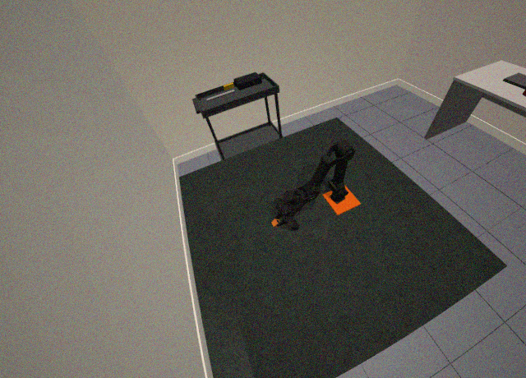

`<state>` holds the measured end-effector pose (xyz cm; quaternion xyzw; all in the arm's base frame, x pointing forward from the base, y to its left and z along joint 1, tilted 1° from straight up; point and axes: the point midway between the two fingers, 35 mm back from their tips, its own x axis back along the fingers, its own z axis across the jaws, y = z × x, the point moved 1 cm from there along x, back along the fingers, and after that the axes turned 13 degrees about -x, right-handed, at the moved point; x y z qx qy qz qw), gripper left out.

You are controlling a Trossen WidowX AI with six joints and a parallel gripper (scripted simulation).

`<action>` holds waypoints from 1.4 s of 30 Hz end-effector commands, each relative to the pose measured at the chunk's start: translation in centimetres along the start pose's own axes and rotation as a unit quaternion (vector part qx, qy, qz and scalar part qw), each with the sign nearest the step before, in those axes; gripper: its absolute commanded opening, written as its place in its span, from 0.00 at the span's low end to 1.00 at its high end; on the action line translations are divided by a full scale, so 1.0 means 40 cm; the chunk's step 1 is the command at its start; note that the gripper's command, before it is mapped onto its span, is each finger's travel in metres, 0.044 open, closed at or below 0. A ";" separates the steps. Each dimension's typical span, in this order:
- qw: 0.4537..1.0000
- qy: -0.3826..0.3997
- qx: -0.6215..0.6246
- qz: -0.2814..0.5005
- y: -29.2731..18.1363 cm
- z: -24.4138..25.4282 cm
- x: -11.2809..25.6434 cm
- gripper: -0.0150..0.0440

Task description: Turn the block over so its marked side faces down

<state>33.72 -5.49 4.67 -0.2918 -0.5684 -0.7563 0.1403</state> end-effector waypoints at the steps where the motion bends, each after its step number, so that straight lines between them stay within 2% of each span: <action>1: 1.000 0.006 -0.002 -0.021 -0.016 -0.003 0.005 0.25; 8: 0.997 0.017 -0.002 -0.069 -0.027 -0.005 0.025 0.25; 27: 0.997 0.020 -0.002 -0.081 -0.022 -0.004 0.032 0.25; 42: 0.997 0.020 -0.002 -0.081 -0.022 -0.004 0.032 0.92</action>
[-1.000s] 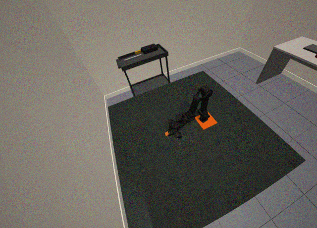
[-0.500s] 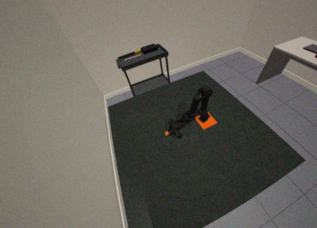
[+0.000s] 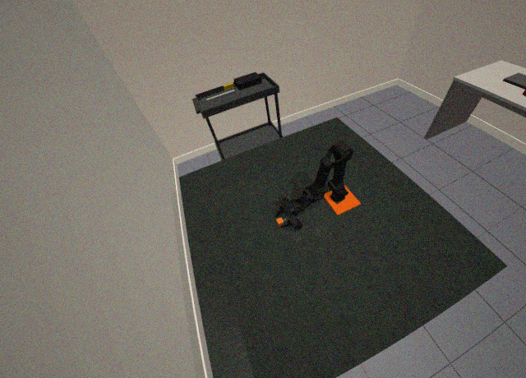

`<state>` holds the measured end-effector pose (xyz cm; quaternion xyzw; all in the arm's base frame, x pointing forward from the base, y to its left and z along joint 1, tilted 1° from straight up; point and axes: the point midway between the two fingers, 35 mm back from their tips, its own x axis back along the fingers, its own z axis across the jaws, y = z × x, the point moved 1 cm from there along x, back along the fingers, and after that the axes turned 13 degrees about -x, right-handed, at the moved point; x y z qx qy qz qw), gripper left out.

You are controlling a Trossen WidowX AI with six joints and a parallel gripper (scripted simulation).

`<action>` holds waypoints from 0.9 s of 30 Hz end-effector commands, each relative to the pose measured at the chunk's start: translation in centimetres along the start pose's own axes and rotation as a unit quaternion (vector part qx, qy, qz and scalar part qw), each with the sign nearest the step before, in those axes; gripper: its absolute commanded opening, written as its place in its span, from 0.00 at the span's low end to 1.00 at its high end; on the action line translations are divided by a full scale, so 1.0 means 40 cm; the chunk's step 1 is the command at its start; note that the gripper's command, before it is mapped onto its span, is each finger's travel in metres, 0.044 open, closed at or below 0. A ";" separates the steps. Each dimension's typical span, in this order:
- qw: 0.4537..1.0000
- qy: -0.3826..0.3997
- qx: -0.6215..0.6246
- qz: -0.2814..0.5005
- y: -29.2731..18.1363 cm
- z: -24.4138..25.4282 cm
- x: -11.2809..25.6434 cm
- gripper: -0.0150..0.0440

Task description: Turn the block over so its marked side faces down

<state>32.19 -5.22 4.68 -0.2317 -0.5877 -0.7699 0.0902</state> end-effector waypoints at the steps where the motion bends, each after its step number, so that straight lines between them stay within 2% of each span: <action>1: 1.000 0.001 -0.003 -0.001 0.001 0.001 0.000 0.97; 2: 1.000 0.001 -0.003 -0.001 0.001 0.001 0.000 1.00; 27: 1.000 0.001 -0.003 -0.001 0.001 0.001 0.000 1.00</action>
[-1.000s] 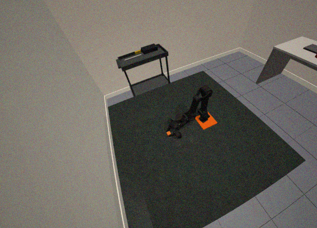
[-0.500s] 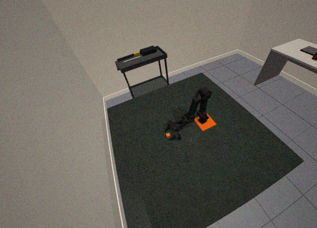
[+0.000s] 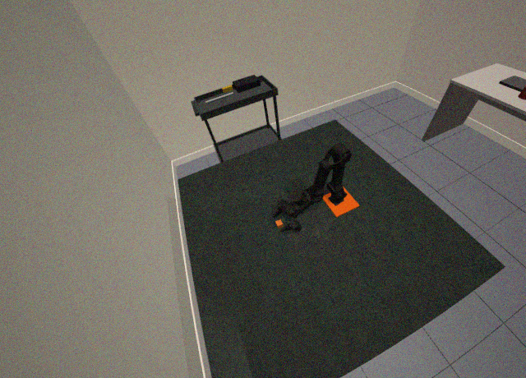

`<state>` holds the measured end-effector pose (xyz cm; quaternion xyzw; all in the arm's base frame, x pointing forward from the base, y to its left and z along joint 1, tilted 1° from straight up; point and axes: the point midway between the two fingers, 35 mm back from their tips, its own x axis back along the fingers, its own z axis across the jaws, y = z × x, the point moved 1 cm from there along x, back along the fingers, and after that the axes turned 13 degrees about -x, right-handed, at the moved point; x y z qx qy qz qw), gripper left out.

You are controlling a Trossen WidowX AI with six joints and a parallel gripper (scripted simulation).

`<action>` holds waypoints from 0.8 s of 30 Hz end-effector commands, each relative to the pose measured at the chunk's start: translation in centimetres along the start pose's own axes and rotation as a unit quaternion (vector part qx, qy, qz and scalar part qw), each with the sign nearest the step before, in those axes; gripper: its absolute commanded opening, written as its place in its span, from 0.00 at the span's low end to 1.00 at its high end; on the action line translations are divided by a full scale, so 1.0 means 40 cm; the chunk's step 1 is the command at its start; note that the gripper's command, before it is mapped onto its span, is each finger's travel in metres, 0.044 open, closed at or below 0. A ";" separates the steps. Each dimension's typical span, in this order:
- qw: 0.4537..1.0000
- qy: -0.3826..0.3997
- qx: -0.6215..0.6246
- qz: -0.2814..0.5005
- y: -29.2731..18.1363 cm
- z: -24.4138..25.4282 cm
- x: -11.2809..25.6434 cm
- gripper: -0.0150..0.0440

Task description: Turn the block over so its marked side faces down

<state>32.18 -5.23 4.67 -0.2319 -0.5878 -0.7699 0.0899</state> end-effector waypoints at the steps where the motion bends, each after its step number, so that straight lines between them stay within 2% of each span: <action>1: 1.000 0.001 -0.003 -0.001 0.001 0.001 0.000 1.00; 12: 1.000 -0.005 -0.016 0.016 0.018 0.004 -0.008 1.00; 18: 0.993 -0.031 -0.021 0.115 0.073 0.016 -0.005 1.00; 24: 0.971 -0.053 -0.006 0.231 0.128 0.029 0.088 1.00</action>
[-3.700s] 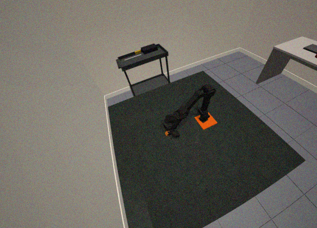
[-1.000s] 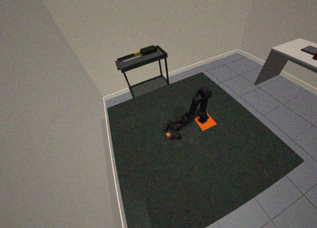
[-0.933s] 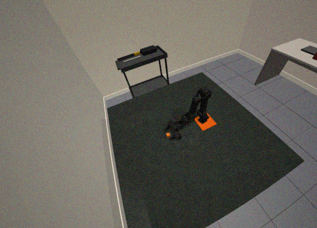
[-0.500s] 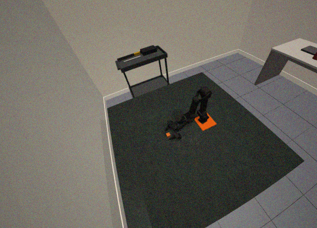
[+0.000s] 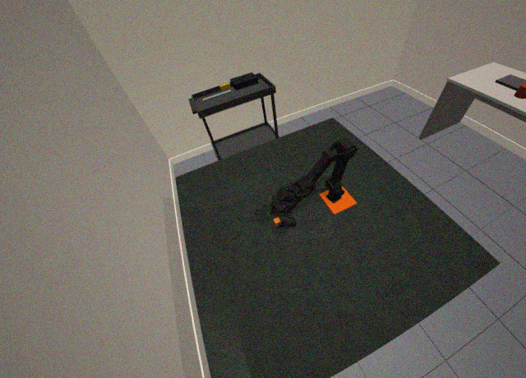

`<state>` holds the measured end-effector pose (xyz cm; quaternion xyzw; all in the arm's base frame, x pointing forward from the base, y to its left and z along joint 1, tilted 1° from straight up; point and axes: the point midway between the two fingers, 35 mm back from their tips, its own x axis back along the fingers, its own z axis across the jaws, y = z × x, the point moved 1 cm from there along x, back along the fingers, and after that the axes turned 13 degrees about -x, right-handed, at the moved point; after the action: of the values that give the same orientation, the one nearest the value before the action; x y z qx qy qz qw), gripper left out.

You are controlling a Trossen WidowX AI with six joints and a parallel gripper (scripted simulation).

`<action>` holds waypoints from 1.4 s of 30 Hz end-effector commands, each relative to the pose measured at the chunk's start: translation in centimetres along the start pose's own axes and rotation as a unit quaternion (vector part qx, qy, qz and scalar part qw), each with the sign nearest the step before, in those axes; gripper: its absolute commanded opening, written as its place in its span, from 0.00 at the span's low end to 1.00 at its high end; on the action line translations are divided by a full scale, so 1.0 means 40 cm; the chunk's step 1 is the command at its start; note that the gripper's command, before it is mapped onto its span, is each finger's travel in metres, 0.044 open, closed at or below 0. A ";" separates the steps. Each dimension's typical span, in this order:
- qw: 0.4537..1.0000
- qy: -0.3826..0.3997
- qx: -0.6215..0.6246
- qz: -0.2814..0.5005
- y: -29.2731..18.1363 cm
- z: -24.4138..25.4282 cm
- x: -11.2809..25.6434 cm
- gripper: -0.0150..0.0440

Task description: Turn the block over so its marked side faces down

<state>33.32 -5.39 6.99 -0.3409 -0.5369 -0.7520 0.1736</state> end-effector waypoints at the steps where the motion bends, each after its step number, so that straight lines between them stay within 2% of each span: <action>1: 0.994 -0.026 0.015 0.106 0.039 0.010 0.123 1.00; 13: 0.991 -0.032 0.017 0.130 0.046 0.012 0.139 1.00; 28: 0.929 -0.088 0.016 0.358 0.147 0.035 0.104 1.00; 32: 0.928 -0.089 0.016 0.361 0.145 0.034 0.100 1.00; 36: 0.928 -0.089 0.016 0.361 0.093 0.021 0.044 1.00; 42: 0.928 -0.089 0.016 0.361 0.073 0.015 0.022 1.00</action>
<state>34.67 -5.74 10.42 -0.5755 -0.3989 -0.5975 0.3909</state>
